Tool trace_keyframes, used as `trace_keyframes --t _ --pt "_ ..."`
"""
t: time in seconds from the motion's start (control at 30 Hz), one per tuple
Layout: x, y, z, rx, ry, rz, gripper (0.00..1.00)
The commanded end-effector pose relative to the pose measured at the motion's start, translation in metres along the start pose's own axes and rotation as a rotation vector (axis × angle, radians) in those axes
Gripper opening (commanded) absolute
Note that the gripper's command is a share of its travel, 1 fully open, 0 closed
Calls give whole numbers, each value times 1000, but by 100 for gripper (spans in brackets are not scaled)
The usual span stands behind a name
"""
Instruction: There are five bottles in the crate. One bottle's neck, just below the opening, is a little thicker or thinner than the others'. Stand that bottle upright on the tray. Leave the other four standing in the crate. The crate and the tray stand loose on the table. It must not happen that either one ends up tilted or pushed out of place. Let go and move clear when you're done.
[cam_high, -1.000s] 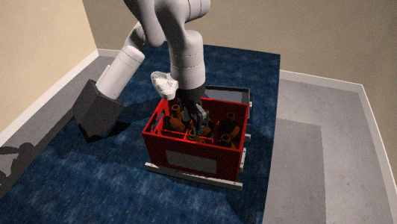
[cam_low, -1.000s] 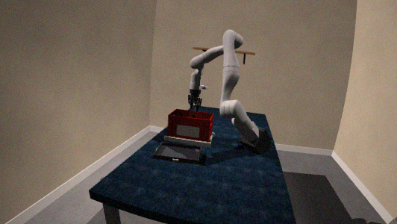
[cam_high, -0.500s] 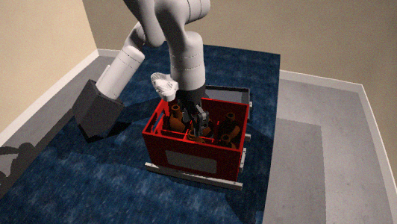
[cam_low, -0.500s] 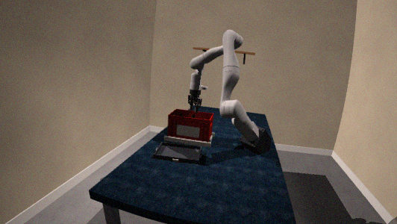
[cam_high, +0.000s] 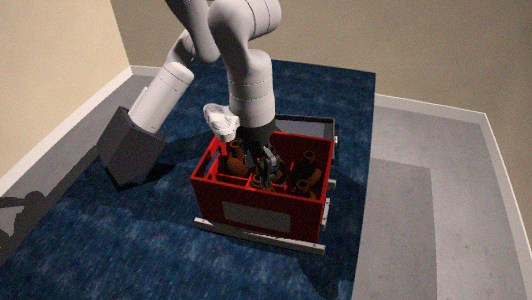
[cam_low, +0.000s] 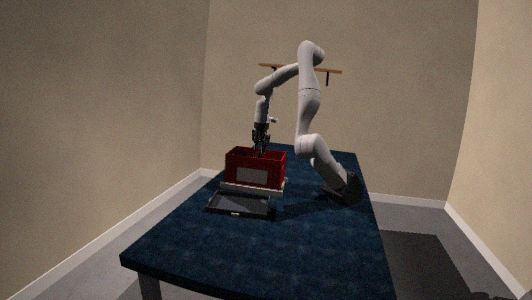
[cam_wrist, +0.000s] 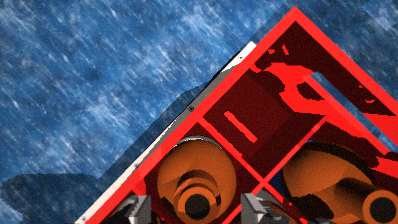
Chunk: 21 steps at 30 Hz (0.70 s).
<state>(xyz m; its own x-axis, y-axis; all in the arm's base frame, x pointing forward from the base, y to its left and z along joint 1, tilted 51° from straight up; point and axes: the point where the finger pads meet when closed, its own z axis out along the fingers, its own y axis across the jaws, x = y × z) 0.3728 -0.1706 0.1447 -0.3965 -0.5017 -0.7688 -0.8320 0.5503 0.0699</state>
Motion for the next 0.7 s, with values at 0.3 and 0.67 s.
trace_keyframes --t 0.3,0.67 --pt "-1 1 13 -4 -1 -2 64" --pt "-1 1 22 -4 -1 -2 64"
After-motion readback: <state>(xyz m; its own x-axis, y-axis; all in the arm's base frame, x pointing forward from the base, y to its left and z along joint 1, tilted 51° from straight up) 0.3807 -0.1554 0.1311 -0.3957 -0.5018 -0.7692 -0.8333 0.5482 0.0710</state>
